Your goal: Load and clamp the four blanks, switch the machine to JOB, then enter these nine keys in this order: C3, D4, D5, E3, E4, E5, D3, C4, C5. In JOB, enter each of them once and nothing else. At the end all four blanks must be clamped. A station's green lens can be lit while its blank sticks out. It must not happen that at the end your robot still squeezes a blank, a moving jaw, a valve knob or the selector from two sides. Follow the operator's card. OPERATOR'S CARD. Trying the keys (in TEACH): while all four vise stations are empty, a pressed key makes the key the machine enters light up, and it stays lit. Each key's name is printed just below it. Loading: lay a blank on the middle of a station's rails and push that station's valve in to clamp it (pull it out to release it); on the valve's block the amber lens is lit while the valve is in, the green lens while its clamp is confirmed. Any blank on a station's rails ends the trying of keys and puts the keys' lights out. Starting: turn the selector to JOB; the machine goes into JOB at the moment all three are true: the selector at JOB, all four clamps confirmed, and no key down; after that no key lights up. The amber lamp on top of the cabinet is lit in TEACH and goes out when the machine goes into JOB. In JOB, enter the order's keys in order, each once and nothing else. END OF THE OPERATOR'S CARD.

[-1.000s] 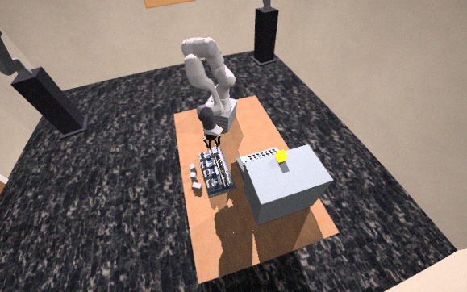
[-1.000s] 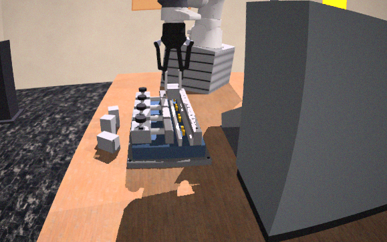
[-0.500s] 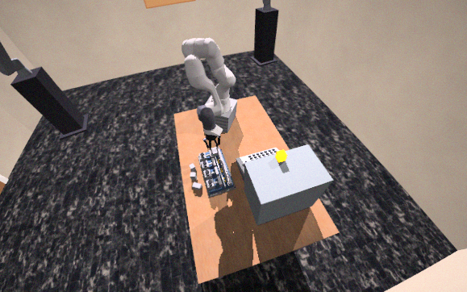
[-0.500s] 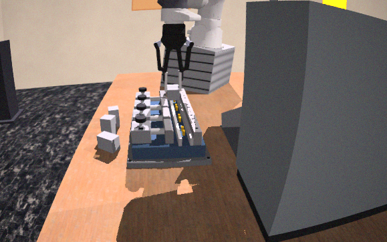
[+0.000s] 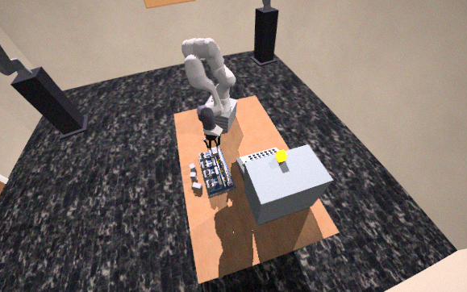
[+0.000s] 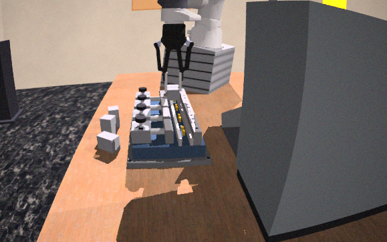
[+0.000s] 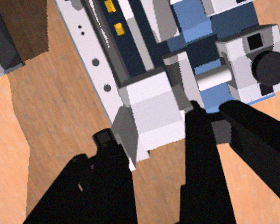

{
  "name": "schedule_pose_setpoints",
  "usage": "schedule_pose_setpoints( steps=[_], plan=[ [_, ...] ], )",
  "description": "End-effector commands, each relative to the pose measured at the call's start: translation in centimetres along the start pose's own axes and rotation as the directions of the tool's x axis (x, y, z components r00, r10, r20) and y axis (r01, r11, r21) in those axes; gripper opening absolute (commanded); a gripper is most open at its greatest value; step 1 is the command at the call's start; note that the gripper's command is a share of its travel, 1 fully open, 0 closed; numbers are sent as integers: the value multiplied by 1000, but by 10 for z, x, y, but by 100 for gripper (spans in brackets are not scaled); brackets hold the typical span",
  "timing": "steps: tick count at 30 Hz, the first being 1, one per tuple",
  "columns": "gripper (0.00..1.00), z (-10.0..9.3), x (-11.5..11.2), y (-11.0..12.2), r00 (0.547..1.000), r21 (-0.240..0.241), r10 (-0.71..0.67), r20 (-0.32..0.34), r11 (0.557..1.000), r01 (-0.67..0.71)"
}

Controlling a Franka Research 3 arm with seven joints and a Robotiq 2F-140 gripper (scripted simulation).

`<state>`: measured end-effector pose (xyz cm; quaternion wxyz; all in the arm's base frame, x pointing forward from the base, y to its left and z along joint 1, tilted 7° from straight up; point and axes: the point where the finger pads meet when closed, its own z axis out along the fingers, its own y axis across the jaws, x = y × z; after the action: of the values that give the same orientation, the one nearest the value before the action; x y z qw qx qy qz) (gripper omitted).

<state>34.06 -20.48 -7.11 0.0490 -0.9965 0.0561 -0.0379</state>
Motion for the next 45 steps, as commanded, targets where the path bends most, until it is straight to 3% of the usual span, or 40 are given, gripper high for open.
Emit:
schedule_pose_setpoints(
  steps=[1,21,22,45],
  plan=[
    [0,0,2,1,1000,-1,4,-5,1000,-4],
    [0,0,2,1,1000,-1,4,-5,1000,-4],
    [40,0,2,1,1000,-1,4,-5,1000,-4],
    [40,0,2,1,1000,-1,4,-5,1000,-4]
  ],
)
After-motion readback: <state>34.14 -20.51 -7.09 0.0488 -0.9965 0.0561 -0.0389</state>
